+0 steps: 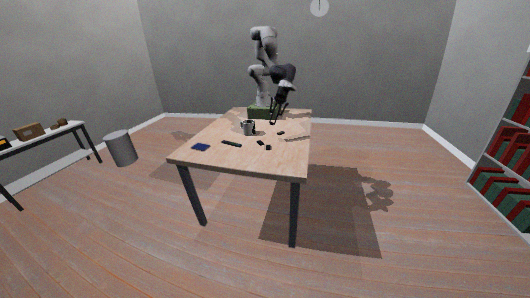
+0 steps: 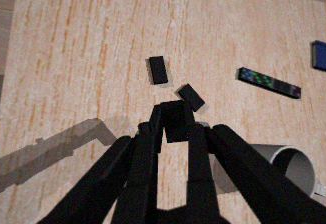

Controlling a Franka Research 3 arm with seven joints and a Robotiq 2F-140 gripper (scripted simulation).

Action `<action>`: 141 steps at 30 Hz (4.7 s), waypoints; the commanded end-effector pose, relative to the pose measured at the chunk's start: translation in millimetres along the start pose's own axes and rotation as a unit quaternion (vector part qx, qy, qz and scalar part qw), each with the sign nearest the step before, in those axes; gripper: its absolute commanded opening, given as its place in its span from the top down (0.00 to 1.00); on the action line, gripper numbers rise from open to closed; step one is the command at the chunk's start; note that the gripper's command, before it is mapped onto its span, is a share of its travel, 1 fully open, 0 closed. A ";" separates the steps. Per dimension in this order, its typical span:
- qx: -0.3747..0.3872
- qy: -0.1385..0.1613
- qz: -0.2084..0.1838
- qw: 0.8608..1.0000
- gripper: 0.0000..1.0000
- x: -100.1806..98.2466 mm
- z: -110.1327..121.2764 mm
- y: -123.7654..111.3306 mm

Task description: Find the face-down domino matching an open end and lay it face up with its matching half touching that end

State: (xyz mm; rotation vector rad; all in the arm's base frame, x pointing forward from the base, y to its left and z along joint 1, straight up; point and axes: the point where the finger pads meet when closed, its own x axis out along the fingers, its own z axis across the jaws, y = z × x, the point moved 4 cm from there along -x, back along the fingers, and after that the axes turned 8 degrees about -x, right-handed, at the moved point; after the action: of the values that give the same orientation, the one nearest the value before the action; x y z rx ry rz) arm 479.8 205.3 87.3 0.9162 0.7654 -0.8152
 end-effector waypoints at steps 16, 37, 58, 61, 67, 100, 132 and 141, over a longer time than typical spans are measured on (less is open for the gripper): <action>0.102 -0.160 0.166 0.968 0.77 8.3 -5.1 -17.8; 0.266 -0.255 0.264 0.891 0.77 29.7 -22.3 -26.1; 0.370 -0.269 0.305 0.835 0.77 76.5 -47.0 -44.4; 0.370 -0.269 0.305 0.835 0.77 84.1 -50.7 -47.8; 0.370 -0.269 0.305 0.835 0.77 96.6 -56.8 -53.2; 0.370 -0.269 0.305 0.835 0.77 107.5 -62.1 -57.9; 0.370 -0.269 0.305 0.835 0.66 107.5 -62.1 -57.9; 0.370 -0.269 0.305 0.835 0.66 101.5 -64.1 -58.3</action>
State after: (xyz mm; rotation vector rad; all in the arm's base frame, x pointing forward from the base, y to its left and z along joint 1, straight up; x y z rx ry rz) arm 467.1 211.3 -47.8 1.4223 -0.3915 -0.7316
